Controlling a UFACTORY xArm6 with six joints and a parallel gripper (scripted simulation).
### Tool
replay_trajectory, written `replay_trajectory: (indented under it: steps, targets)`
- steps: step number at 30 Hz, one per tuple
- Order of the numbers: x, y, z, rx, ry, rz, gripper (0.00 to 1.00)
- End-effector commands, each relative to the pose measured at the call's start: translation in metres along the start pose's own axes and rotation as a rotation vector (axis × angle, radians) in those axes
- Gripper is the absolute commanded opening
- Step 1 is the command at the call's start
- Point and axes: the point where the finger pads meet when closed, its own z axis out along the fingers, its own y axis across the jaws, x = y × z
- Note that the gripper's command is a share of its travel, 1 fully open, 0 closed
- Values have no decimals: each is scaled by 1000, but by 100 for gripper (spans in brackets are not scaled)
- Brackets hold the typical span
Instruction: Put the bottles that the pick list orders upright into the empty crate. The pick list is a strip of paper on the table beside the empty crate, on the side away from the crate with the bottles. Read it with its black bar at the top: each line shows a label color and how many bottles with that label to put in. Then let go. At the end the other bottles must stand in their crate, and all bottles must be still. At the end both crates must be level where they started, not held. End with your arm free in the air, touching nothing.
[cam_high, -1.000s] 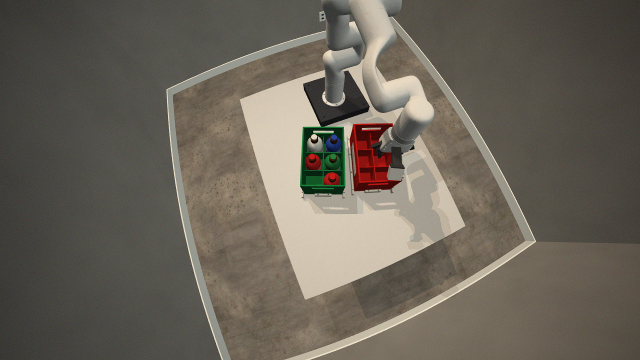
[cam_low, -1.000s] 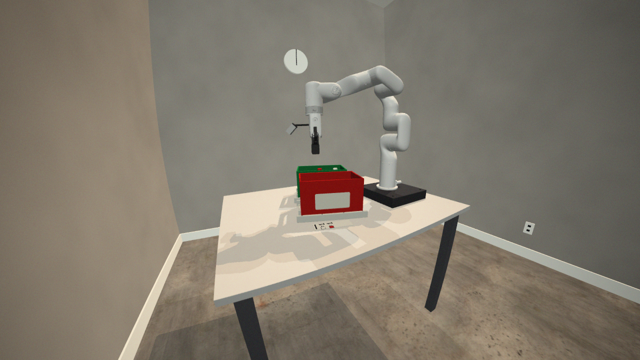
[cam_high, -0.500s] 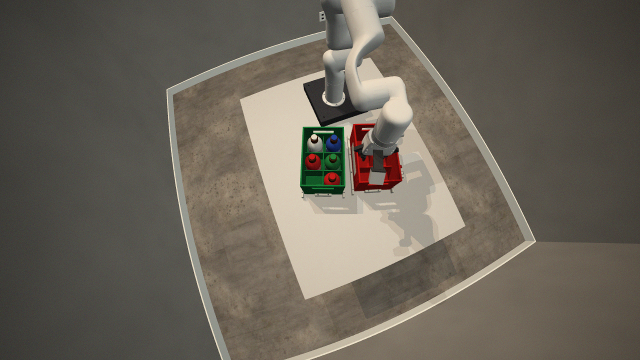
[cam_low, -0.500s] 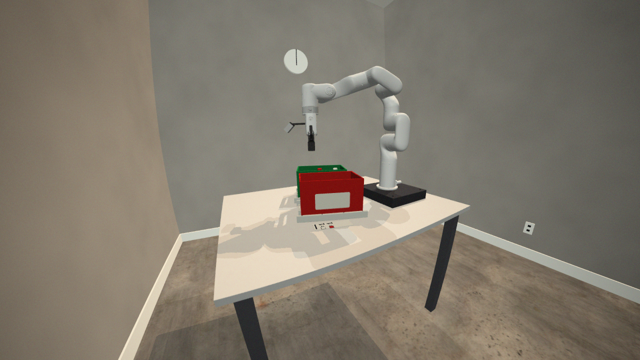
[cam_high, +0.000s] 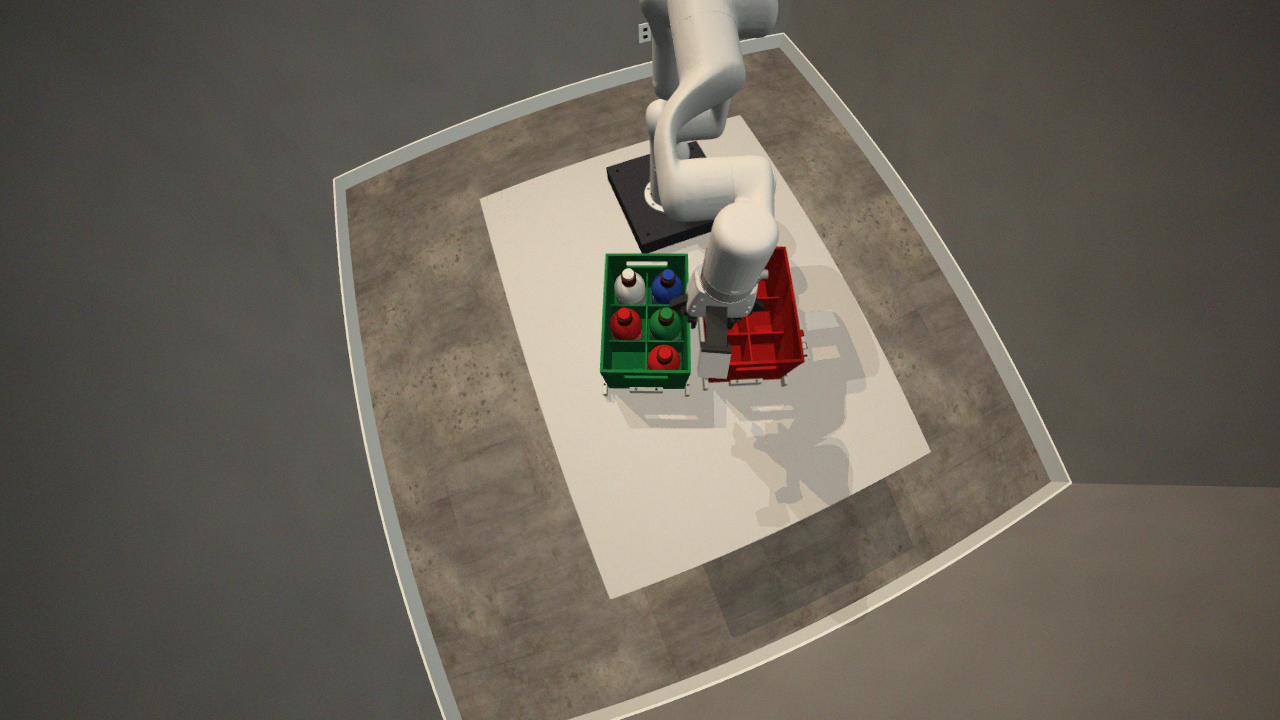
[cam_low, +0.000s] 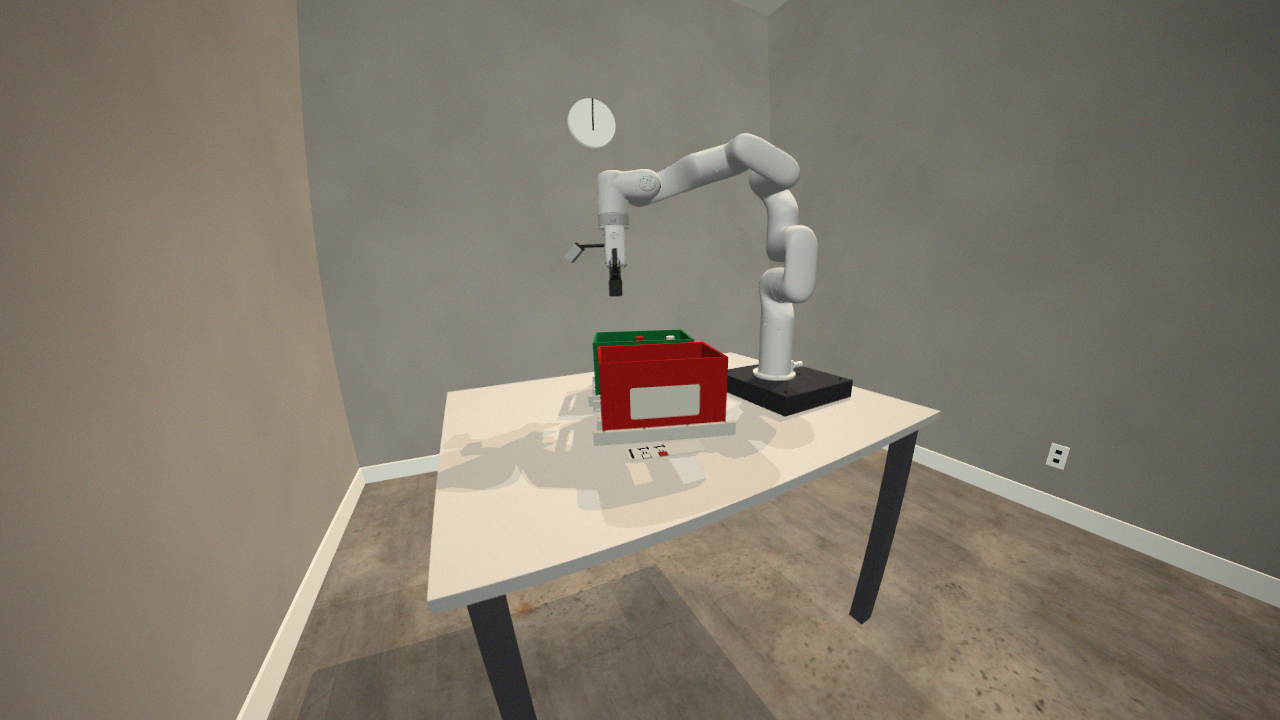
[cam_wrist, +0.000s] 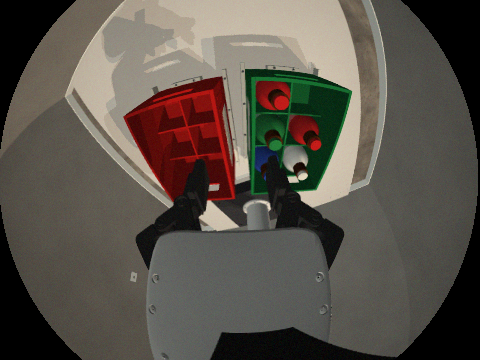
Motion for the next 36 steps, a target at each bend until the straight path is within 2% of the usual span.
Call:
replay_trajectory:
  steps: [1,5,20,22,25,36]
  targets:
    - [7,23,-5,1,4,-1,65]
    - [10,32,-7,1,4,-1,65]
    - [28,104,-19,1,4,-1,65]
    - [28,104,-19,1,4,-1,65]
    - [32,119,-21,0,4,-1,65]
    - [32,119,-21,0,4,-1,65]
